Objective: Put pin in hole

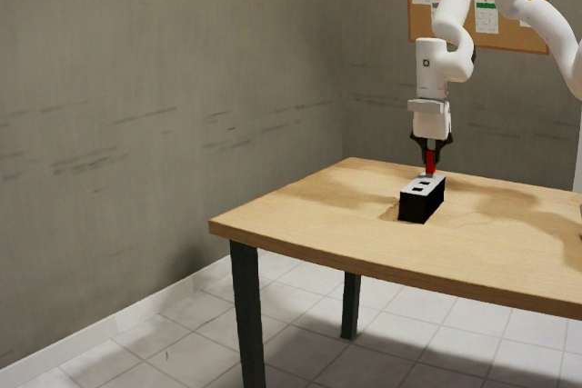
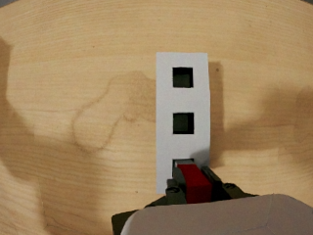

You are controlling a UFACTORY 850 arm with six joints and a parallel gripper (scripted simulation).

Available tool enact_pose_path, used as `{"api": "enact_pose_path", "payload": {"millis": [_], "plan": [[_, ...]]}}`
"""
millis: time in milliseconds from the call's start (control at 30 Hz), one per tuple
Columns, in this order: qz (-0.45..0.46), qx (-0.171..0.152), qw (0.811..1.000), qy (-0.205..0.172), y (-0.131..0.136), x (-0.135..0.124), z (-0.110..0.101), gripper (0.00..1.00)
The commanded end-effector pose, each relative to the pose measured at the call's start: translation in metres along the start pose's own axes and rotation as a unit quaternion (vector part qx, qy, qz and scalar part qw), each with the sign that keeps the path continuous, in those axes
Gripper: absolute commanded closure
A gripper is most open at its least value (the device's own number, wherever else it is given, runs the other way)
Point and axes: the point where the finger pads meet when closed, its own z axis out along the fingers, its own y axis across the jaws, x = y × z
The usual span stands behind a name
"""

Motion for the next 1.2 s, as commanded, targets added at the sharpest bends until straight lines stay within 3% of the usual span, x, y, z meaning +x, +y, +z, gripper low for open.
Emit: {"api": "enact_pose_path", "payload": {"millis": [0, 1167], "plan": [[0.0, -0.001, 1.0, 0.0, 0.0006, 0.0001, -0.0005, 1.0], [0.0, -0.001, 1.0, 0.0, 0.0001, 0.0008, 0.0035, 1.0]]}}
